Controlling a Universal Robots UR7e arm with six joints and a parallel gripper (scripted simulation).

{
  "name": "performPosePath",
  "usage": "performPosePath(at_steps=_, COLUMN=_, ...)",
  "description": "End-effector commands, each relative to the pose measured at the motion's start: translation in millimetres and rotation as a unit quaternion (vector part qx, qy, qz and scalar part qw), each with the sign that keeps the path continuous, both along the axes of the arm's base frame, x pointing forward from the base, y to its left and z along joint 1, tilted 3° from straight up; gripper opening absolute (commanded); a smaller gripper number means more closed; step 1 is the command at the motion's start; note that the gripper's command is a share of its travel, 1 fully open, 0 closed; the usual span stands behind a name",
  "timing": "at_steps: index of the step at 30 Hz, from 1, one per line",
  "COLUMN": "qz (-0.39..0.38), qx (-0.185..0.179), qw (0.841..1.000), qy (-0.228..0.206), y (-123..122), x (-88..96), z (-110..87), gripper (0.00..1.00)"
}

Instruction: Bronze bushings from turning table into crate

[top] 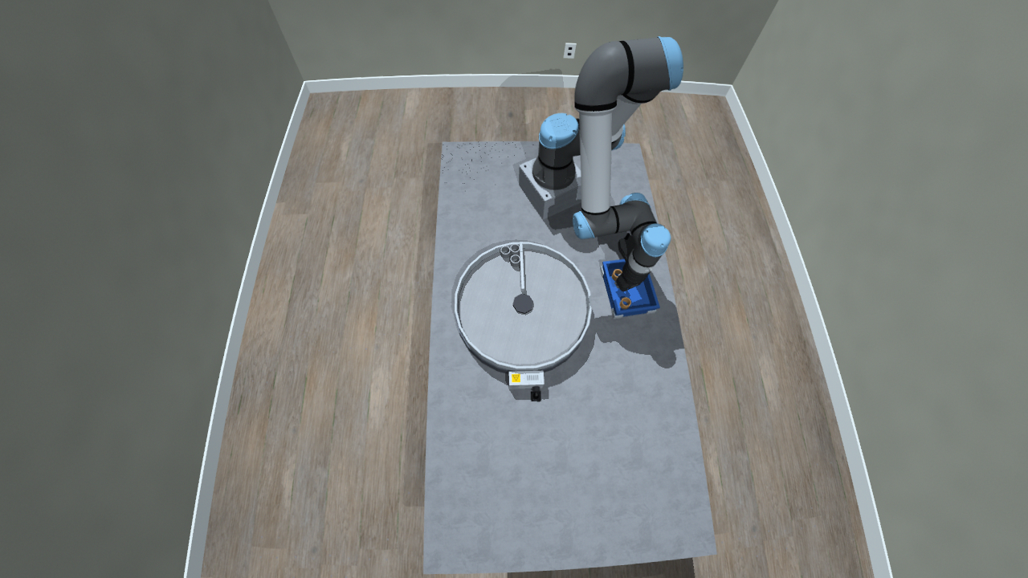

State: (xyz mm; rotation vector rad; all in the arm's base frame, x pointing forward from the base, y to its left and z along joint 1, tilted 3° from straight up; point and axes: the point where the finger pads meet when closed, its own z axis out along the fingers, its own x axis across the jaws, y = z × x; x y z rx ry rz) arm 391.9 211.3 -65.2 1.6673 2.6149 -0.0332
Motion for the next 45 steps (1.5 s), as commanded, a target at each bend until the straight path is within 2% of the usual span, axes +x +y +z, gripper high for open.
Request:
performPosePath(at_steps=1, qz=0.000, qx=0.000, qw=1.000, qy=0.000, y=-0.1, x=0.3, z=-3.7, gripper=0.00)
performPosePath(at_steps=28, qz=0.000, qx=0.000, qw=1.000, qy=0.000, y=-0.4, x=0.5, z=-12.2, gripper=0.00)
performPosePath(at_steps=33, qz=0.000, qx=0.000, qw=1.000, qy=0.000, y=-0.7, x=0.7, z=-20.7, gripper=0.00)
performPosePath(at_steps=45, qz=0.000, qx=0.000, qw=1.000, qy=0.000, y=-0.7, x=0.7, z=-20.7, gripper=0.00)
